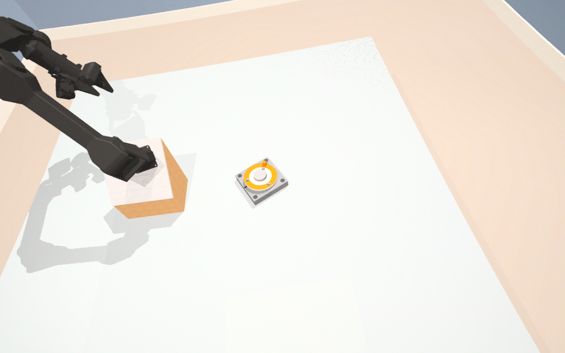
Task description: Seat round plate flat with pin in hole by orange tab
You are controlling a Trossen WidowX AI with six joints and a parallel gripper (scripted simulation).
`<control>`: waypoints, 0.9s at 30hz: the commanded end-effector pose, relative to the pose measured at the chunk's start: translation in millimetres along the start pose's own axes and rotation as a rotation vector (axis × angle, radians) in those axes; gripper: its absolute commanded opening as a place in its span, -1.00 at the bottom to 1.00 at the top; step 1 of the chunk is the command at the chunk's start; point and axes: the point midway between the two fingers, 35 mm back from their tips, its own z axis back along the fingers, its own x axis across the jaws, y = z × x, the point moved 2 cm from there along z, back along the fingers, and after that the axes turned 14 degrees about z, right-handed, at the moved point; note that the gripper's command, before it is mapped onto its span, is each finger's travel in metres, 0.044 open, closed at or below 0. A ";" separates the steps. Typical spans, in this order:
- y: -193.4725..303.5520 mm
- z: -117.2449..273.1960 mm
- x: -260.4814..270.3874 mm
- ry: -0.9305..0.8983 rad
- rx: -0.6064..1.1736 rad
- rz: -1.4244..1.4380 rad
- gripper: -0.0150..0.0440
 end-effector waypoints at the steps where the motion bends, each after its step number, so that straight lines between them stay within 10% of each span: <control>1: 1.6 0.4 2.5 0.004 0.000 -0.016 0.78; 15: 58.3 -32.7 198.2 0.167 -0.118 -1.116 -0.47; 27: 25.2 -101.1 341.7 0.147 -0.279 -2.011 -0.49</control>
